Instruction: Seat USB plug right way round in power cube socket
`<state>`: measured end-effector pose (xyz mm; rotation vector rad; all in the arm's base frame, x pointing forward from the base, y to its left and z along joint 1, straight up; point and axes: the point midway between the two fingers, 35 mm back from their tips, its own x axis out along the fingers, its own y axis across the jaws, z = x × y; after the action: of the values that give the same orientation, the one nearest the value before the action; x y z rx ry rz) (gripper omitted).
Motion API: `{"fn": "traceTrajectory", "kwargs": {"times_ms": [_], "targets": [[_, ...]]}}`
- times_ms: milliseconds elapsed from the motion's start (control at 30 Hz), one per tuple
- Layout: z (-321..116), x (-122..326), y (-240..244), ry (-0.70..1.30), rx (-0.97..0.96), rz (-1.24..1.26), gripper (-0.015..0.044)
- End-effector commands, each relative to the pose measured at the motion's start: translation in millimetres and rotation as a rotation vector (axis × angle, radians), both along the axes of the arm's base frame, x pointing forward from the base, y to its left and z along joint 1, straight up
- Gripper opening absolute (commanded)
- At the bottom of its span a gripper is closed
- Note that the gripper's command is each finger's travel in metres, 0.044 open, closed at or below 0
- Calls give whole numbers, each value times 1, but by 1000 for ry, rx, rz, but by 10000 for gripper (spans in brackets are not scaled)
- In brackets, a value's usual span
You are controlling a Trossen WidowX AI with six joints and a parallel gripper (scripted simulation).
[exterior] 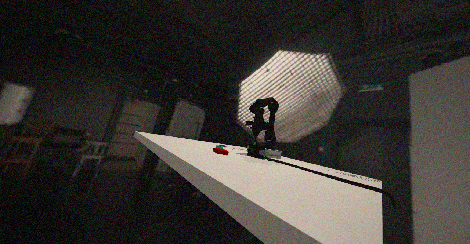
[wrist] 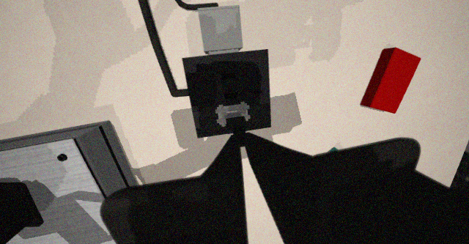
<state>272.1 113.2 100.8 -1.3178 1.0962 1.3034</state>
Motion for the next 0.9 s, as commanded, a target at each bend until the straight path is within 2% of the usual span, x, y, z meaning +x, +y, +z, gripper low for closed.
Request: {"fn": "traceTrajectory", "kwargs": {"times_ms": [0,867], "targets": [[3,0,0,-1,0,0,0],[19,0,0,-1,0,0,0]]}}
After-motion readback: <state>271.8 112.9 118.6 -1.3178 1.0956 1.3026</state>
